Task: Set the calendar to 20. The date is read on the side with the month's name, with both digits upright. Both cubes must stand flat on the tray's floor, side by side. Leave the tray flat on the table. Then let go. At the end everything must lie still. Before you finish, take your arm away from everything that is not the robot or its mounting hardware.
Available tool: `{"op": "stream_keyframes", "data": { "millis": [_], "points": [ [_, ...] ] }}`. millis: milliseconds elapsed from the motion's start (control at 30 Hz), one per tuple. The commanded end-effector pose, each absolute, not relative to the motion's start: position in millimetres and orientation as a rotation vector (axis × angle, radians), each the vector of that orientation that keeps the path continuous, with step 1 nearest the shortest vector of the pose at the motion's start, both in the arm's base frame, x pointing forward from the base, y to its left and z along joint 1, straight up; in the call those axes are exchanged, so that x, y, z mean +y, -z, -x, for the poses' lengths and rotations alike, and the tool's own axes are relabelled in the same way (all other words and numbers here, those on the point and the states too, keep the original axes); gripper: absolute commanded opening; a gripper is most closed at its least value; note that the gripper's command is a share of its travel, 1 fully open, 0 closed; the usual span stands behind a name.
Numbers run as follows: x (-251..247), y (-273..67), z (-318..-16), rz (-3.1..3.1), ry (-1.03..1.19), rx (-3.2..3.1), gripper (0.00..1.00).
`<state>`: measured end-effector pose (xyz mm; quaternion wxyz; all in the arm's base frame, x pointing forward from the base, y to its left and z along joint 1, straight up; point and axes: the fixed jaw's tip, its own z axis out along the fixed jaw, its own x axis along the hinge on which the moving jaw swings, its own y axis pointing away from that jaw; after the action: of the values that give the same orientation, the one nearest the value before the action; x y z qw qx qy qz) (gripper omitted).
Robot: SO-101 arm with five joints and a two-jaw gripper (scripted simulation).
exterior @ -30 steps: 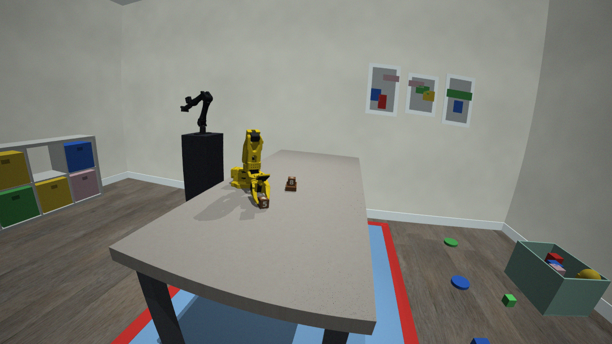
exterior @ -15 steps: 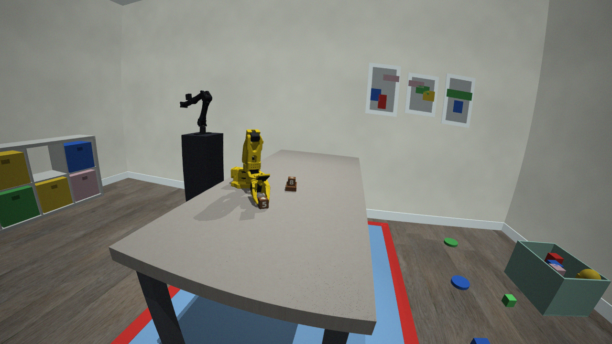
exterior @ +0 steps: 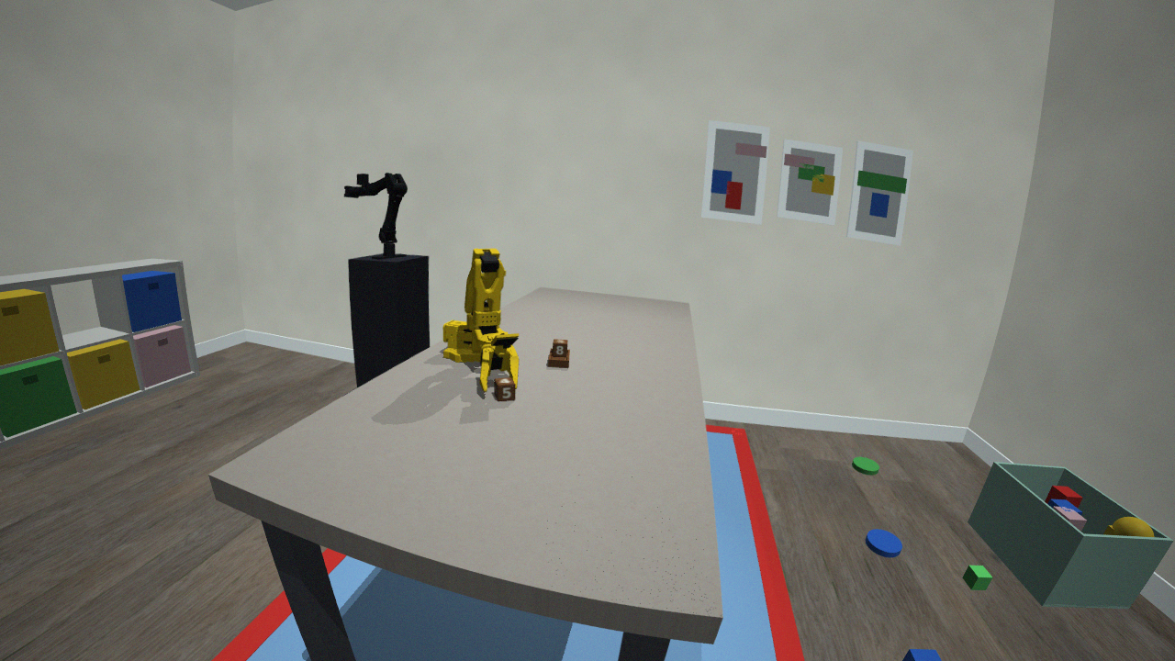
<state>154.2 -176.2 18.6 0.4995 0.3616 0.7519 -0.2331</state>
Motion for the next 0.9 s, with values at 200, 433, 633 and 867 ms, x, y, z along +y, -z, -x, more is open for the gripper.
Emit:
{"op": "stream_keyframes", "data": {
  "millis": [200, 433, 633, 867],
  "points": [
    [-179, -25, -159, -0.841, 0.575, 1.787, 0.36],
    [-179, -27, -160, -0.841, 0.575, 1.787, 0.36],
    [-182, -39, -162, -0.841, 0.575, 1.787, 0.36],
    [-182, -55, -163, -0.841, 0.575, 1.787, 0.36]
  ]
}}
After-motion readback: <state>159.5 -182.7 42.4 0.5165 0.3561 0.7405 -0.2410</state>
